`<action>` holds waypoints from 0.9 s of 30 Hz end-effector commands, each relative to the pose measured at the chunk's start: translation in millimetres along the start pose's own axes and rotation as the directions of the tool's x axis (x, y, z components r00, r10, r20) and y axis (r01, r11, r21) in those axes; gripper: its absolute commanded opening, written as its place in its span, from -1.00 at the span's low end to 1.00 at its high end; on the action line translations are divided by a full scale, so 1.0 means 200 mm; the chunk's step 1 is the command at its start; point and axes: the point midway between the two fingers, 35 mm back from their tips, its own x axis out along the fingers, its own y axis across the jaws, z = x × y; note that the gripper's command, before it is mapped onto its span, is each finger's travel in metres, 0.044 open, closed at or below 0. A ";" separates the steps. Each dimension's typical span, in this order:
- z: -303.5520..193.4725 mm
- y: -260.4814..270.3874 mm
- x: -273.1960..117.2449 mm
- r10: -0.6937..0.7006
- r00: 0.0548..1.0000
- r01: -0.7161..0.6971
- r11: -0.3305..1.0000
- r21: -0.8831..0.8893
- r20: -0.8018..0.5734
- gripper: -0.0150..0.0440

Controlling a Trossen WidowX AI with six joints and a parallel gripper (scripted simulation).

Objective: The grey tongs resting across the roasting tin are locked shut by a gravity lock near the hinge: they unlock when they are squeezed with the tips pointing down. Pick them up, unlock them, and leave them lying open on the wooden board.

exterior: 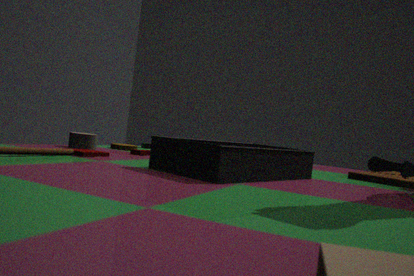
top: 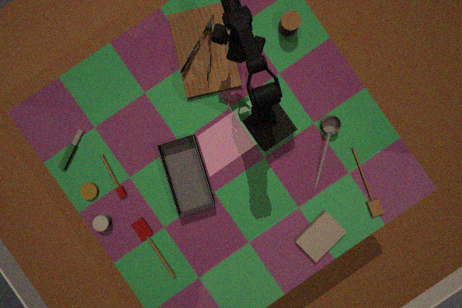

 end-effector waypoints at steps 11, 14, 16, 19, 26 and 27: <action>0.00 -0.01 -0.24 -0.010 1.000 0.010 1.000 0.000 -0.014 1.00; 0.00 -0.01 -0.24 -0.010 1.000 0.010 1.000 0.000 -0.014 1.00; 0.00 -0.01 -0.24 -0.010 1.000 0.010 1.000 0.000 -0.014 1.00; 0.00 -0.01 -0.24 -0.010 1.000 0.010 1.000 0.000 -0.014 1.00; 0.00 -0.01 -0.24 -0.010 1.000 0.010 1.000 0.000 -0.014 1.00; 0.00 -0.01 -0.24 -0.010 1.000 0.010 1.000 0.000 -0.014 1.00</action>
